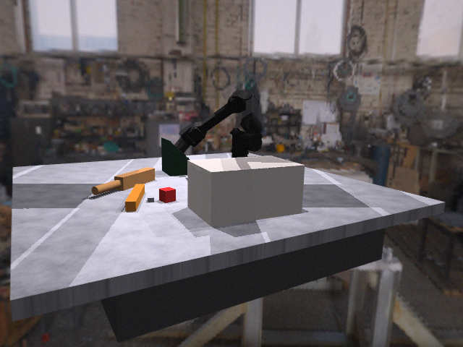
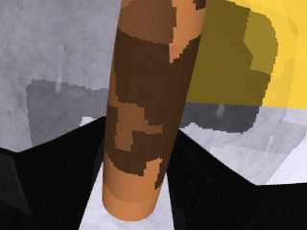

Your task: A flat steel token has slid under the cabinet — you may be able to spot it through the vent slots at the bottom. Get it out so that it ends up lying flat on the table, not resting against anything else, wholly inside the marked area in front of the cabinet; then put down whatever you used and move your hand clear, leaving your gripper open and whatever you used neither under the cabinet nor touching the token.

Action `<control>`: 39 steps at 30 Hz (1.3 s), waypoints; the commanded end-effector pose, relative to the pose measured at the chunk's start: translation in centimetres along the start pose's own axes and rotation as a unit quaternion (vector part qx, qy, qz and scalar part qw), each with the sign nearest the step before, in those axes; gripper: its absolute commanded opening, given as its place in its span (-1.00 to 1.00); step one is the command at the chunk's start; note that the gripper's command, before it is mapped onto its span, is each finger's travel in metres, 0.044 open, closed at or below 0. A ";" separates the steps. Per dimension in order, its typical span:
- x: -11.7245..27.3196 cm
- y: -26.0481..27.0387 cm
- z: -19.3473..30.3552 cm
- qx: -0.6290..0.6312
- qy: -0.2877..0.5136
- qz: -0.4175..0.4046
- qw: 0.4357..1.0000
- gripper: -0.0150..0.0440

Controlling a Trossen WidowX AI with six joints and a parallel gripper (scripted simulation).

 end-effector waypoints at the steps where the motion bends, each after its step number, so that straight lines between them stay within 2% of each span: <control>1: -0.1 -0.6 -0.4 0.002 -0.001 0.000 1.000 -0.49; 39: -0.1 -3.2 -0.6 0.002 -0.001 0.000 1.000 -0.49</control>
Point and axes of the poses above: the point midway between the two fingers, 35 mm back from their tips, its own x axis back along the fingers, its own y axis across the jaws, z = x × y, the point moved 7 cm from there along x, back along the fingers, and after that the axes turned 7 degrees about -x, right-handed, at the moved point
